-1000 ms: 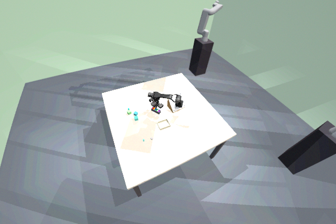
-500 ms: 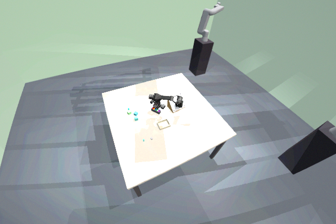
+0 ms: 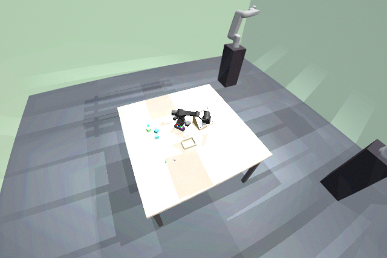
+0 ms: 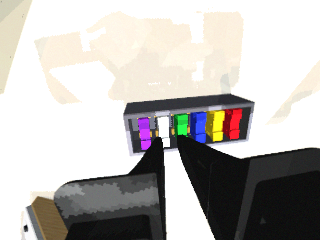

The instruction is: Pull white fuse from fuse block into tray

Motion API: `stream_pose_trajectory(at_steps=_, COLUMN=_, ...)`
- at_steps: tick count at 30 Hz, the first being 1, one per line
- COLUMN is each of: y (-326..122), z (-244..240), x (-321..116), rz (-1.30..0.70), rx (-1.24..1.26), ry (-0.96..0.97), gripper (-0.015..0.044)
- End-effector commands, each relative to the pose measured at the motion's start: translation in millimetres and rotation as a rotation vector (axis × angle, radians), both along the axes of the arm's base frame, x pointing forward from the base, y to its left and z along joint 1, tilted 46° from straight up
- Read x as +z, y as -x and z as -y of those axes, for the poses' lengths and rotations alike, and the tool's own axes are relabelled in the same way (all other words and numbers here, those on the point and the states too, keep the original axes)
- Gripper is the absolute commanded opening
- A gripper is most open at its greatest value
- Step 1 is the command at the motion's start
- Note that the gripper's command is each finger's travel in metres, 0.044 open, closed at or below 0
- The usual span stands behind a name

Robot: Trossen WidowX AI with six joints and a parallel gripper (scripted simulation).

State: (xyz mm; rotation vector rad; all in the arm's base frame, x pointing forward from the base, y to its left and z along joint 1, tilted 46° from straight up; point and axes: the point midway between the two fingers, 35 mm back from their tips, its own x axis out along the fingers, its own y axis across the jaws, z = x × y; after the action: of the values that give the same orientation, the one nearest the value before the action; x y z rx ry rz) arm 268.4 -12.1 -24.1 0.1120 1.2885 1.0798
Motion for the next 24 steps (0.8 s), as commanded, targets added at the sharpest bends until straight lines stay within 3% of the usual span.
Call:
stream_pose_trajectory(at_steps=1, y=1.6, z=-3.4, x=-3.0, rz=-0.005, rx=-0.006, ry=-0.005, gripper=0.0060)
stream_pose_trajectory(at_steps=24, y=3.6, z=-12.0, x=-11.6, rz=-0.005, rx=-0.006, ry=-0.006, gripper=0.0060)
